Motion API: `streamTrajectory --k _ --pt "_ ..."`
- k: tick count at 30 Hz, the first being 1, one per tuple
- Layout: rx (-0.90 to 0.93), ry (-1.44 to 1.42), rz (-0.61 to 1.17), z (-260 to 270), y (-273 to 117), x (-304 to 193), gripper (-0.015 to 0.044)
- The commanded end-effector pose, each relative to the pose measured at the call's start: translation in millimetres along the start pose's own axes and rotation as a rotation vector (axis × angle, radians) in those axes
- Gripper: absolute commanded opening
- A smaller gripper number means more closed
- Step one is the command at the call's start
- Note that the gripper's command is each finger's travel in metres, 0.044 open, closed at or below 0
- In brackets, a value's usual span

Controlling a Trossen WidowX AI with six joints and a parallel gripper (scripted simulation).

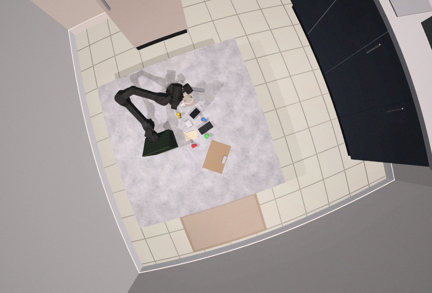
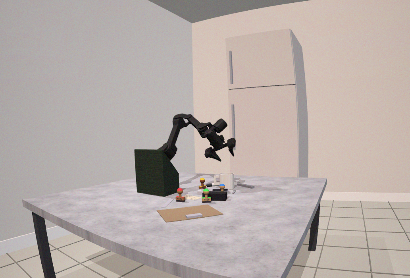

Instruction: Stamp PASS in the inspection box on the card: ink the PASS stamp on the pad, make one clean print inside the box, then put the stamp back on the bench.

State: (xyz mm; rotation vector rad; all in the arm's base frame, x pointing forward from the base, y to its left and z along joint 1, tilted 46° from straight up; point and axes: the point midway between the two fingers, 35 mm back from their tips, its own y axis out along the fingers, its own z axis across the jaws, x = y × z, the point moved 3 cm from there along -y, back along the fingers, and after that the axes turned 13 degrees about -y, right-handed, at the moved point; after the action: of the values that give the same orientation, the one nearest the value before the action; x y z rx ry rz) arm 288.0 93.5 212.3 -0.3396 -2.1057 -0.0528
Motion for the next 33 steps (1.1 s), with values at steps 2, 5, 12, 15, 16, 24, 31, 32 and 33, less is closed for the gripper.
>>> streamTrajectory --k 2,5,12,15,16,24,31,32,33 --pt "-0.010 0.046 0.025 -5.1 -1.3 -8.6 0.0347" --pt "-0.051 0.247 0.131 -23.1 -9.4 -47.7 0.0269" --pt "-0.124 0.749 0.385 -37.7 -43.2 -149.7 0.0221" --pt "-0.139 0.965 0.488 -30.6 -62.0 -191.3 0.0221" --pt "-0.142 1.036 0.522 -26.5 -68.6 -204.5 0.0221" --pt "-0.100 1.613 0.762 32.9 -122.7 -288.5 0.0221" --pt "-0.074 1.703 0.803 46.8 -131.1 -298.6 0.0221" --pt "-0.074 1.703 0.803 47.1 -130.7 -298.9 0.0221" --pt "-0.074 1.703 0.803 47.4 -130.0 -299.3 0.0221"
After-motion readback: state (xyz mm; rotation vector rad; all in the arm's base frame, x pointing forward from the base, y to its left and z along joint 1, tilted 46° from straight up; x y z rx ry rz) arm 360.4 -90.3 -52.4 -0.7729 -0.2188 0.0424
